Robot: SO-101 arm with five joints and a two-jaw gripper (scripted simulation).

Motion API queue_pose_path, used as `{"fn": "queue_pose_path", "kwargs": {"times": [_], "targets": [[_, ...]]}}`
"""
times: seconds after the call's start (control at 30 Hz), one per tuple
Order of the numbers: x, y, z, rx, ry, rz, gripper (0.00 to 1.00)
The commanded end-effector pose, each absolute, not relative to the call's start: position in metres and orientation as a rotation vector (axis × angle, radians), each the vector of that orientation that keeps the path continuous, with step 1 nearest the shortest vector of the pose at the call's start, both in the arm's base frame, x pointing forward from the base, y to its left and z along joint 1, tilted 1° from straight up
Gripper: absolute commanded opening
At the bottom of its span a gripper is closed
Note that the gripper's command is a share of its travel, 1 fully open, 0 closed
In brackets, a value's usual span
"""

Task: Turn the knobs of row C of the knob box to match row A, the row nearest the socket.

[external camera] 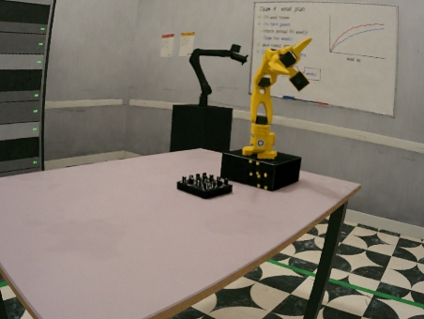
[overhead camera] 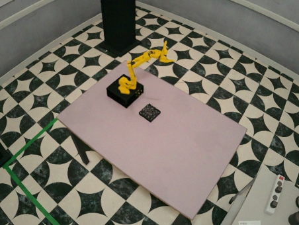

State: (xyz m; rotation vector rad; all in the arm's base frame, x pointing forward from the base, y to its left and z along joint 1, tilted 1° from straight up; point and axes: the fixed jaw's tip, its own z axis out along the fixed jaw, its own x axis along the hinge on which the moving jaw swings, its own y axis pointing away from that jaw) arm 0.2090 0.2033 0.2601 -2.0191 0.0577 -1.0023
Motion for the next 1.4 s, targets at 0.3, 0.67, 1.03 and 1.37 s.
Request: {"fn": "queue_pose_path", "kwargs": {"times": [0.3, 0.67, 1.03, 1.37], "targets": [[0.209, 0.203, 0.261, -2.015, 0.059, -1.003, 1.0], [0.208, 0.202, 0.26, -2.02, 0.059, -1.001, 0.4], [0.196, 0.19, 0.216, -2.185, 0.063, -0.904, 0.4], [0.168, 0.162, 0.145, -2.429, 0.071, -0.737, 0.4]]}}
